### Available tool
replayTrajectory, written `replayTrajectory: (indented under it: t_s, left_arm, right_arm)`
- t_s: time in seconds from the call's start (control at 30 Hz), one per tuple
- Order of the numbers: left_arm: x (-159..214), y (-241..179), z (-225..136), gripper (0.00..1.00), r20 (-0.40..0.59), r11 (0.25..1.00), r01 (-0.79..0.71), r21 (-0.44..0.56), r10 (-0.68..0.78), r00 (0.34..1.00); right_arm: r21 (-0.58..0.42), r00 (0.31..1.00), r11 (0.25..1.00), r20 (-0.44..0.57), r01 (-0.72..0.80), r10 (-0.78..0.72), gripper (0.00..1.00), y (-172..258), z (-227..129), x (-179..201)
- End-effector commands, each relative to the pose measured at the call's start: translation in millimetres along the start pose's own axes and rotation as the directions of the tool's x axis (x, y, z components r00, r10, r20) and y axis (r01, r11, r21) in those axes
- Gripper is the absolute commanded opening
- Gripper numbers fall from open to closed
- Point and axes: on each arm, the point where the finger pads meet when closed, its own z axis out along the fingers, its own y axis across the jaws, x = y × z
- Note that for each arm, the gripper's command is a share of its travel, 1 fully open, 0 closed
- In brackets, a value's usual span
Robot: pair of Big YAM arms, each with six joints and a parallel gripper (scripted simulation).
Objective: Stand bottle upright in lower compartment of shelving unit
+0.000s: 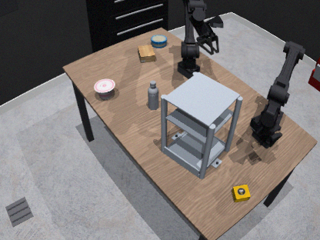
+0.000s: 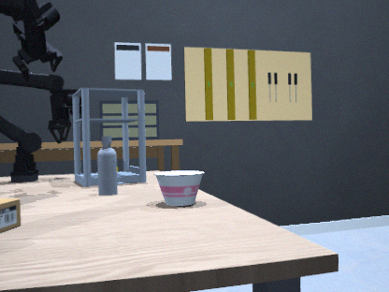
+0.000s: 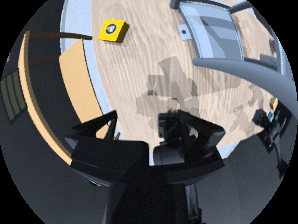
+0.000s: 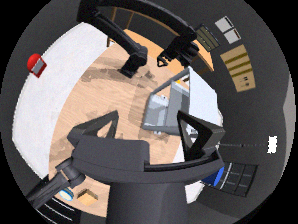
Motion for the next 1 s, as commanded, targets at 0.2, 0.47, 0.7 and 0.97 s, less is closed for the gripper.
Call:
replayTrajectory:
  t_s: [0.2,0.47,0.7,0.97]
  left_arm:
    - [-3,2,-3,1.0,0.01,1.0,0.002,-0.005,-0.002,1.0]
    - [-3,2,-3,1.0,0.01,1.0,0.002,-0.005,-0.002,1.0]
    - [-13,6,-11,1.0,0.039,1.0,0.003,-0.019,-0.002,0.999]
    - [-42,15,-32,1.0,0.131,0.998,0.0,-0.059,0.008,0.991]
  right_arm:
    - [0.016,1.0,1.0,0.011,0.008,-0.008,1.0,-5,-5,-6]
    - [0.016,1.0,1.0,0.011,0.008,-0.008,1.0,-5,-5,-6]
    - [0.049,0.993,0.992,-0.004,-0.118,0.119,1.0,-4,-6,11]
    - [0.262,0.878,0.852,-0.039,-0.452,0.478,1.0,-19,-32,75]
